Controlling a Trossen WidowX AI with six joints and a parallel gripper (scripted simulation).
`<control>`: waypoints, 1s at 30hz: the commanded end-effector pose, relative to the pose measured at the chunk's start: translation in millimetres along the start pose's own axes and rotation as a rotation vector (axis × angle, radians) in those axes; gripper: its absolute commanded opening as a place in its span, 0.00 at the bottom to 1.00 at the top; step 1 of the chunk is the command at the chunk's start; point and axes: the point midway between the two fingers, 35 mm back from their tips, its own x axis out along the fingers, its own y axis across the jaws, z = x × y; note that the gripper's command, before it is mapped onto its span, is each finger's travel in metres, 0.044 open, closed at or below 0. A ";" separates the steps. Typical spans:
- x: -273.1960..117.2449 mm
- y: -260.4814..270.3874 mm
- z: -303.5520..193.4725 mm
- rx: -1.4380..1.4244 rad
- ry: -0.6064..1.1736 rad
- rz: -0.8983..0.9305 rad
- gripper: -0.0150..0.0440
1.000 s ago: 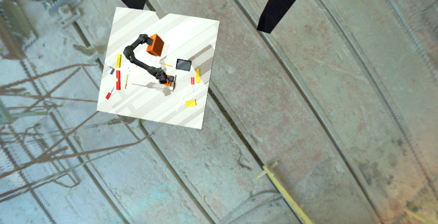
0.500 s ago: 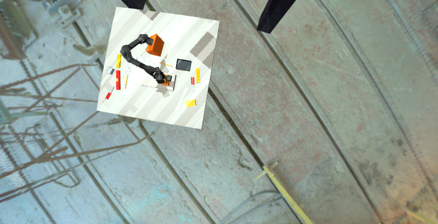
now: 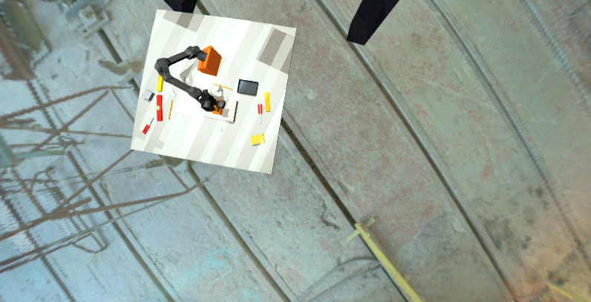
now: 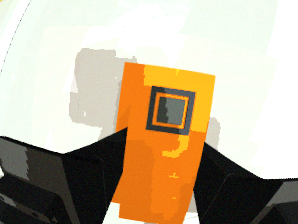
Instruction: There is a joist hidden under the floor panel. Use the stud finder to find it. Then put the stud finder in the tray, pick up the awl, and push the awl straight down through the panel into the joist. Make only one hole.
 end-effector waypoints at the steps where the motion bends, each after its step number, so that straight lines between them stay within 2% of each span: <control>1: 0.8 -17.5 -0.3 0.005 0.002 -0.008 0.25; 30: 0.6 -123.3 -0.9 0.002 0.004 -0.013 0.25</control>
